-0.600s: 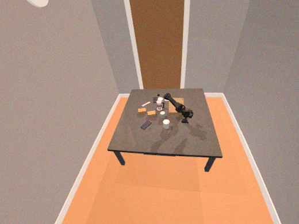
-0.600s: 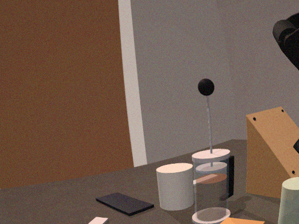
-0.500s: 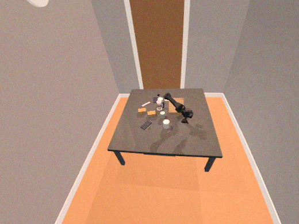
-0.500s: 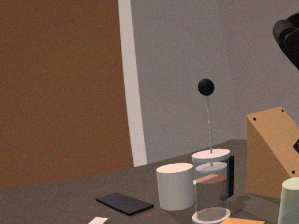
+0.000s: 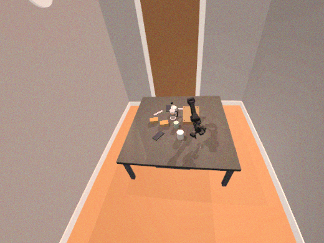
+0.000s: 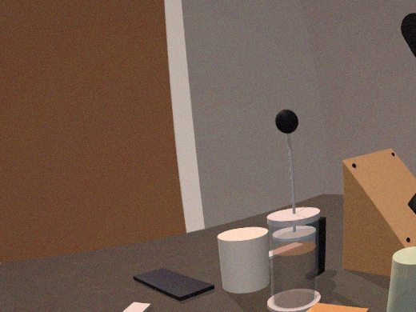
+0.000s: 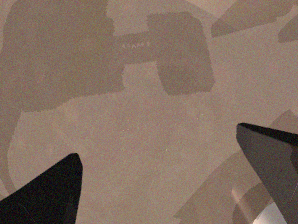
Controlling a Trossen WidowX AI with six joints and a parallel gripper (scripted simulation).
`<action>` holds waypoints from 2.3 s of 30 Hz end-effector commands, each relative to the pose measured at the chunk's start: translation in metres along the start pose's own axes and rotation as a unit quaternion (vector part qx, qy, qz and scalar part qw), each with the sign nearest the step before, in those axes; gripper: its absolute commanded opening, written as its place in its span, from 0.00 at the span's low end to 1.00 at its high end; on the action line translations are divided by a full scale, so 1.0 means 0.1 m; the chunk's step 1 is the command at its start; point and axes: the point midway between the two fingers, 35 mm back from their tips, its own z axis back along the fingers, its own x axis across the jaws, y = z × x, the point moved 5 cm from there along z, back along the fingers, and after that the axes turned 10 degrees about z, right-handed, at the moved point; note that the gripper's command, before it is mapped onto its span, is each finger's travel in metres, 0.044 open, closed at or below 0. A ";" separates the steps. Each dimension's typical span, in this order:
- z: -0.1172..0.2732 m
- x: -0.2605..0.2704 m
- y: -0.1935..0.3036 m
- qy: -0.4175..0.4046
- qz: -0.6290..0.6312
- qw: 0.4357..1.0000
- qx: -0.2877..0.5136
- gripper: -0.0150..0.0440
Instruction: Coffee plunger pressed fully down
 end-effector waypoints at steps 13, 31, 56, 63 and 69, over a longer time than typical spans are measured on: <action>-0.08 -0.72 0.33 0.095 -0.175 0.977 0.076 1.00; 0.43 -1.49 1.35 0.254 -0.399 0.870 0.137 1.00; 2.09 -0.54 3.29 0.445 -0.720 0.523 0.097 1.00; 2.58 0.21 3.50 0.512 -0.757 0.405 0.041 1.00; 2.90 0.97 3.52 0.575 -0.762 0.297 -0.025 1.00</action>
